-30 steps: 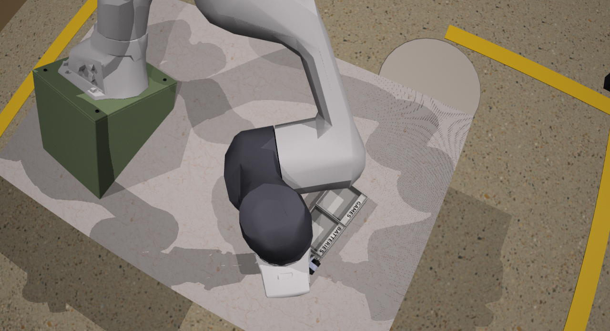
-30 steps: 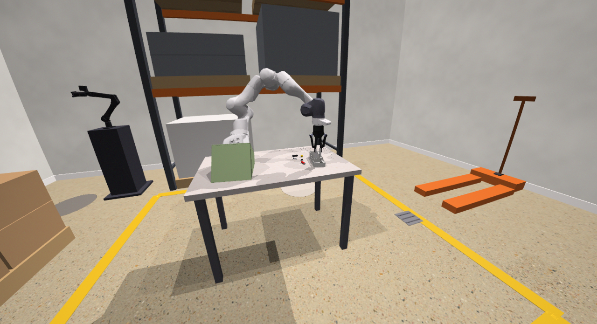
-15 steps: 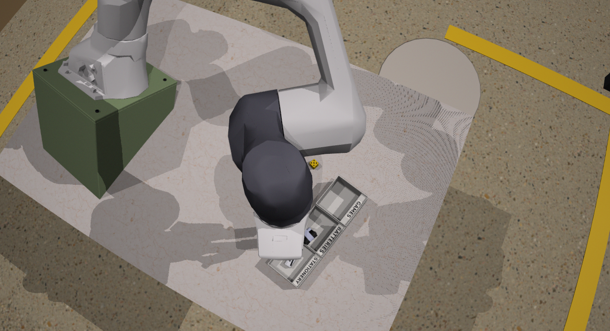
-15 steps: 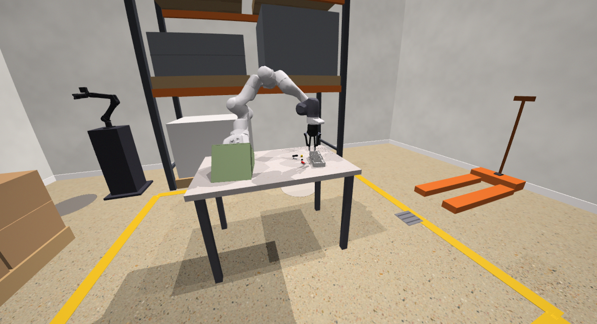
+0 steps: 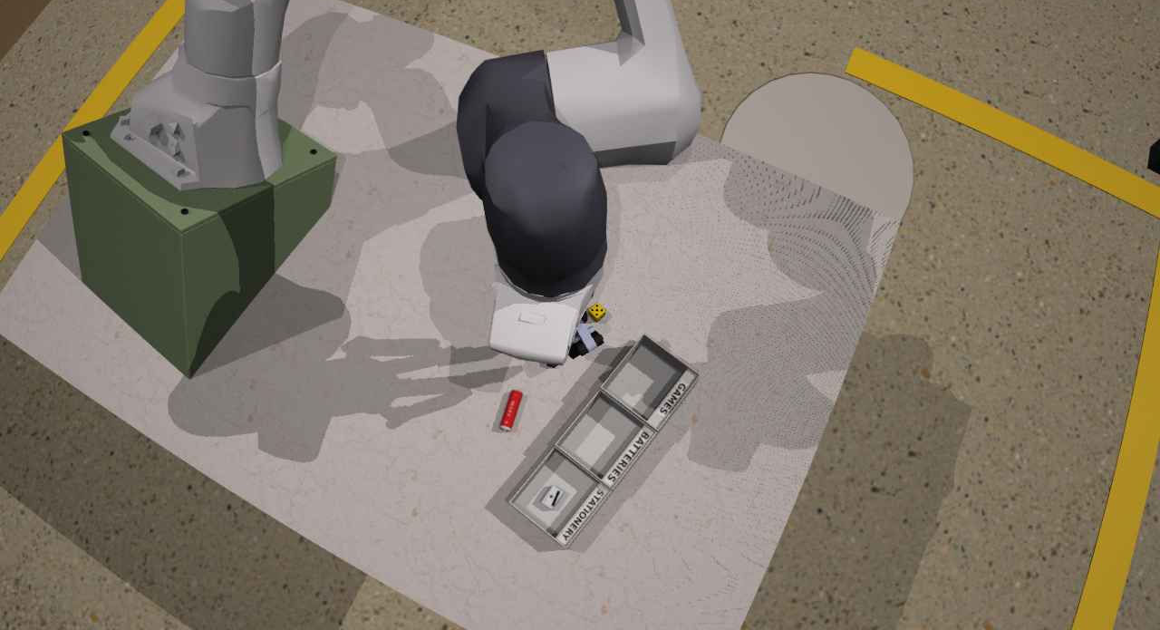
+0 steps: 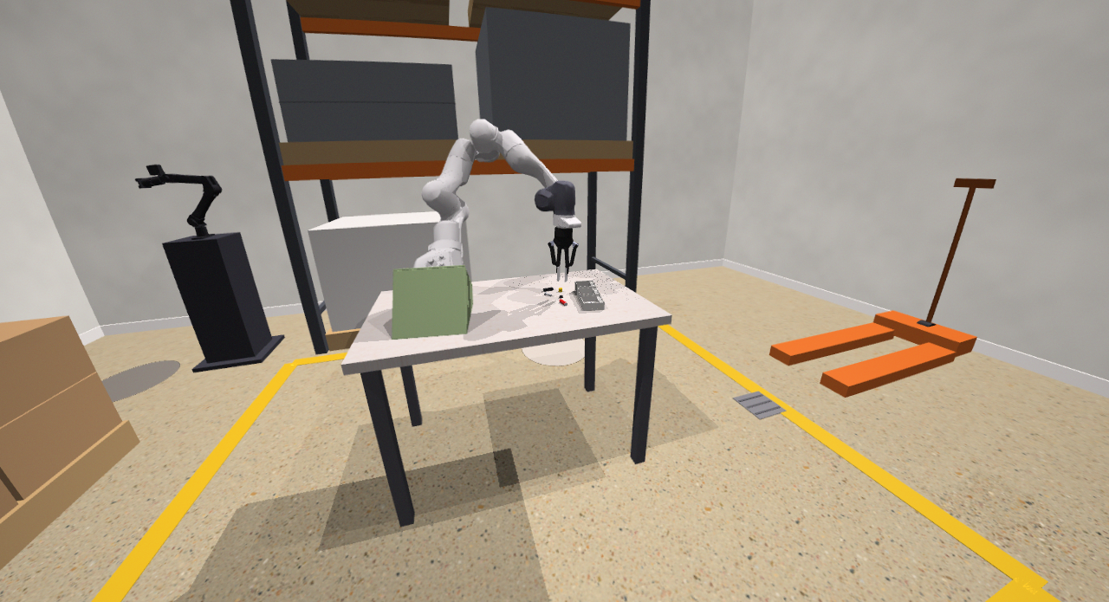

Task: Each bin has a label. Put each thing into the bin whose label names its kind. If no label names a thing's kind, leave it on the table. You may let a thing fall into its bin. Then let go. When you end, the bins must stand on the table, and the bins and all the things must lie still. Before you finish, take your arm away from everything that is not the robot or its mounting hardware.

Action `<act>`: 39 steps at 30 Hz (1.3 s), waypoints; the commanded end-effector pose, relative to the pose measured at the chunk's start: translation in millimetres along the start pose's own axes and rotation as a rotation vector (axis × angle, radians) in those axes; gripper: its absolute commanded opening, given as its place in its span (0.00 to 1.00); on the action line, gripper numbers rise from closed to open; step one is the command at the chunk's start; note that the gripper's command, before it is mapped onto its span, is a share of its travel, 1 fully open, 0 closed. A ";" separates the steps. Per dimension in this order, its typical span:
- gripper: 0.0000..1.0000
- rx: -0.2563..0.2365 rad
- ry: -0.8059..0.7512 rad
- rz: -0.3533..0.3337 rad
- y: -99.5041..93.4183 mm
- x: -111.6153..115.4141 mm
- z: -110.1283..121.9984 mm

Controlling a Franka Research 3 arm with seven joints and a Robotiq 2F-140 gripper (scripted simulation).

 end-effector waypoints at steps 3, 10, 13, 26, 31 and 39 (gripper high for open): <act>0.17 -0.009 0.187 0.000 -0.6 28.7 24.7; 0.17 -0.011 0.270 -0.003 0.6 71.2 64.6; 0.17 -0.014 0.298 -0.003 1.0 81.6 73.7; 0.17 -0.027 0.476 -0.011 0.9 79.8 72.9; 0.17 -0.033 0.552 -0.013 0.8 78.6 72.2; 0.17 -0.038 0.666 -0.013 0.8 78.3 72.1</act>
Point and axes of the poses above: the point where the finger pads meet when closed, its own y axis out along the fingers, its own z axis across the jaws, x = y × z, the point moved 8 cm from there along -y, back along the fingers, and after that the axes turned 11 degrees about -y, right-handed, at the moved point
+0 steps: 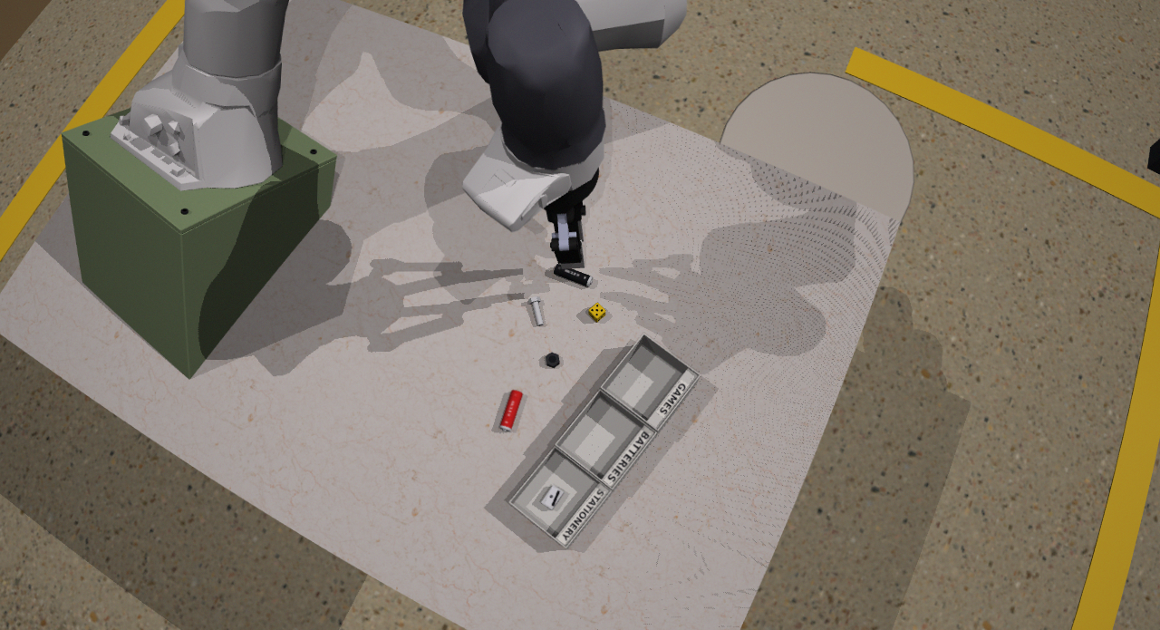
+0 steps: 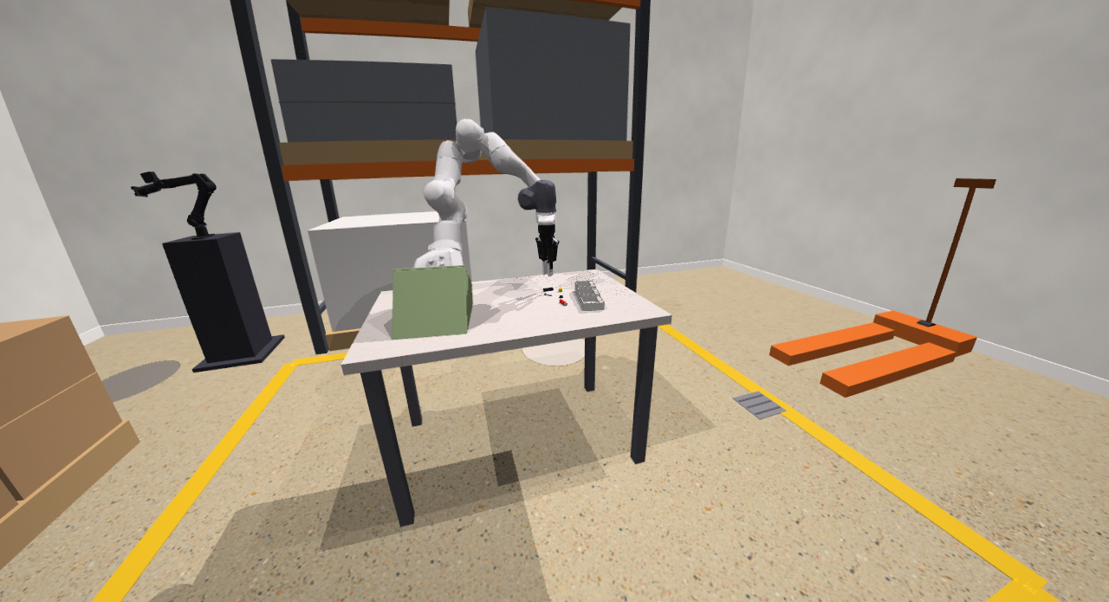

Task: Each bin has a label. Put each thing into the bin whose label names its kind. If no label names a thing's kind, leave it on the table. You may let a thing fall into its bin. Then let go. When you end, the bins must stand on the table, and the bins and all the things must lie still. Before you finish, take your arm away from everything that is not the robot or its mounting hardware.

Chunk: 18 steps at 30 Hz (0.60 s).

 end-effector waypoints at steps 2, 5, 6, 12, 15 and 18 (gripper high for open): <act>0.17 -0.012 0.171 0.012 -0.9 1.5 -1.4; 0.17 -0.015 0.213 0.013 -0.9 1.7 -1.4; 0.17 -0.016 0.227 0.014 -0.9 1.8 -1.4; 0.17 -0.013 0.202 0.007 -0.9 0.7 0.0; 0.17 -0.022 0.334 0.021 -0.6 2.0 0.5; 0.17 -0.026 0.376 0.025 -0.8 2.3 0.6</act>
Point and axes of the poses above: the point where the finger pads meet when closed, its own y axis out along the fingers, its own z axis across the jaws, x = y × z, the point moved 8 cm from there along -y, back along the fingers, and after that the axes turned 11 degrees about -y, right-handed, at the moved point
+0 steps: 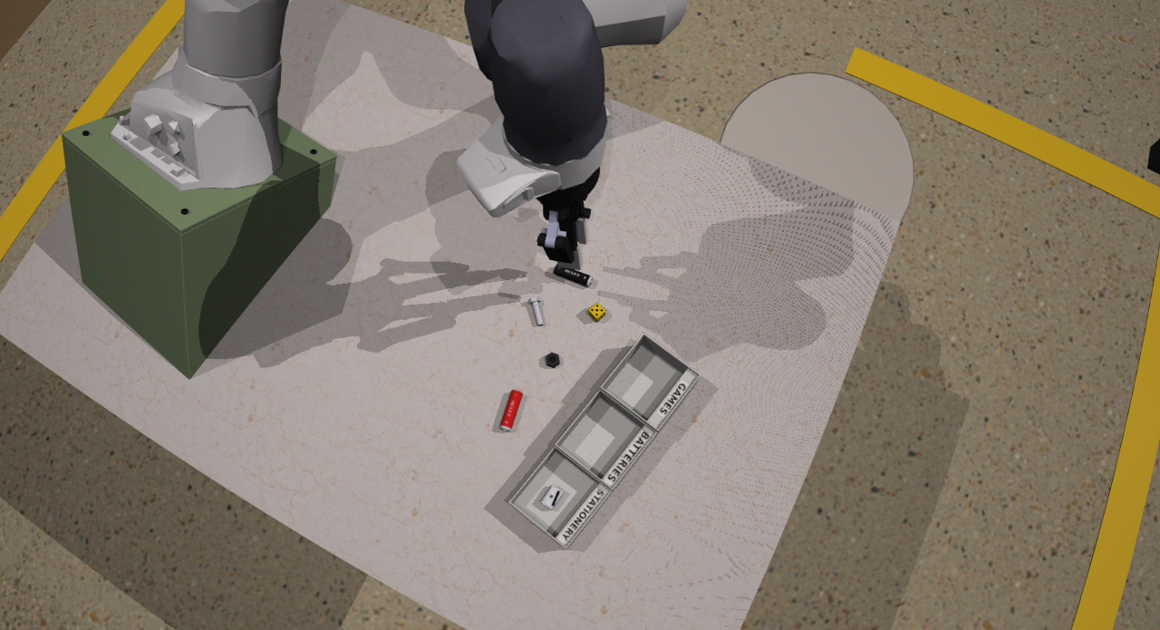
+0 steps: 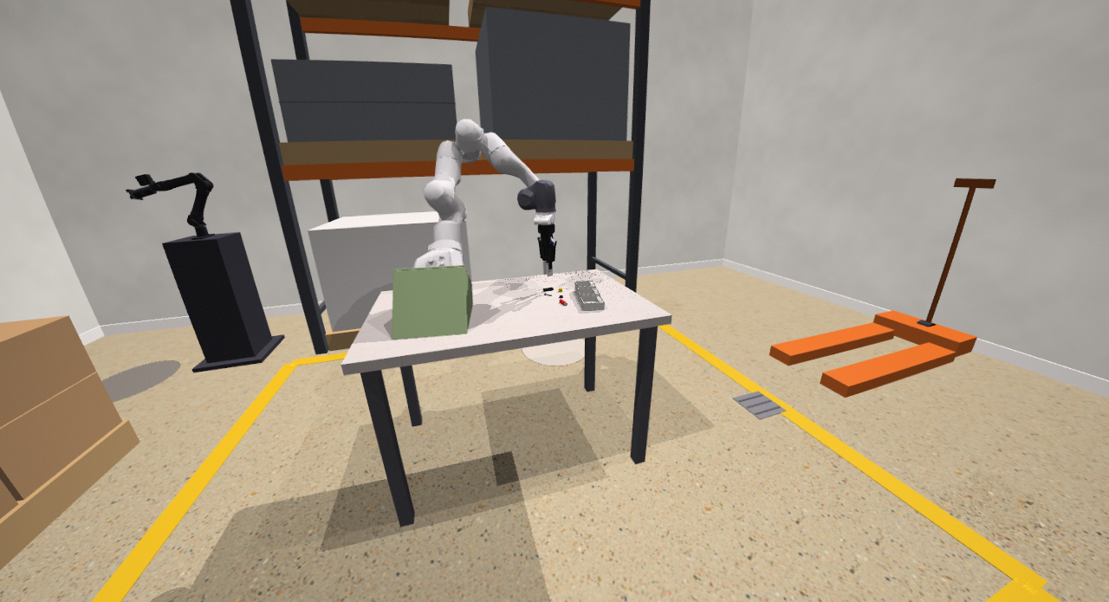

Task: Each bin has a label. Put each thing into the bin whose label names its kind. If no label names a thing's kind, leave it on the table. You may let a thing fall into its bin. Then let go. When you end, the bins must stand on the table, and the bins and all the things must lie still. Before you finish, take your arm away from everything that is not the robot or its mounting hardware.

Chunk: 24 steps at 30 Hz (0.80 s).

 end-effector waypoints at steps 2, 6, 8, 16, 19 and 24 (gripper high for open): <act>0.17 -0.016 0.169 0.021 -0.8 1.7 -0.1; 0.17 -0.019 0.193 0.024 -0.8 1.9 -0.4; 0.17 -0.019 0.193 0.024 -0.8 2.0 -0.6; 0.17 -0.019 0.193 0.024 -0.8 2.1 -0.9; 0.17 -0.019 0.193 0.024 -0.8 2.1 -0.8; 0.17 -0.019 0.193 0.024 -0.8 2.1 -0.6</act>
Point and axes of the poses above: the point where the finger pads meet when closed, its own y axis out along the fingers, its own z axis across the jaws, x = y × z, the point moved 8 cm from there along -y, back along the fingers, and after that the axes turned 11 degrees about -y, right-handed, at the moved point
